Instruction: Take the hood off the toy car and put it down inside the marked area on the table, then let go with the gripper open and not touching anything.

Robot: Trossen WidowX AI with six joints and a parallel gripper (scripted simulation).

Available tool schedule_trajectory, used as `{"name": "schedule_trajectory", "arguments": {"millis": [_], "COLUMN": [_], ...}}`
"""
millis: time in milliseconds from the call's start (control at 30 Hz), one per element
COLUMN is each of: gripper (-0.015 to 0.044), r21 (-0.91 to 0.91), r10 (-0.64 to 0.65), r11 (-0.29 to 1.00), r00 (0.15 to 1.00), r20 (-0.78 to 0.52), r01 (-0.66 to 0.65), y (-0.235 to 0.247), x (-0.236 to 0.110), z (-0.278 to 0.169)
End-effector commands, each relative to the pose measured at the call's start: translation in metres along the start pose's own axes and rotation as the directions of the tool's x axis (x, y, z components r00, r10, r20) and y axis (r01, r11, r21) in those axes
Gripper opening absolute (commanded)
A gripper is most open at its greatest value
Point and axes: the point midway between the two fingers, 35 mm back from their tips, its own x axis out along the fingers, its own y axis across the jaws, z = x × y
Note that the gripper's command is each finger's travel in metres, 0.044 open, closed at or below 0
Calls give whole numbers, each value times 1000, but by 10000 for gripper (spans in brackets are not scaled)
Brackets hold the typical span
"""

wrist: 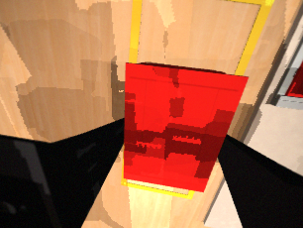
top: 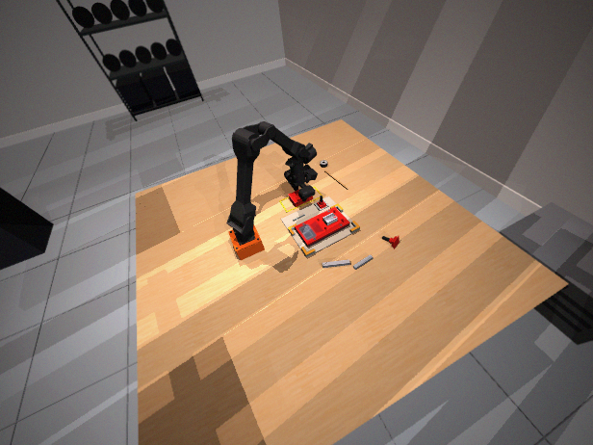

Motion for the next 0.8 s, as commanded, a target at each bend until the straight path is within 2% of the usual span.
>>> {"name": "schedule_trajectory", "arguments": {"millis": [0,267,367,567,767], "gripper": [236,440,440,440,440], "r21": [0,0,0,0,0], "r10": [0,0,0,1,1], "r11": [1000,1000,1000,1000,1000], "r00": [1000,1000,1000,1000,1000], "r20": [0,0,0,0,0], "r01": [0,0,0,-1,-1], "y": [0,0,1,0,0], "x": [0,0,-13,-69,-71], "z": [0,0,1,1,0]}}
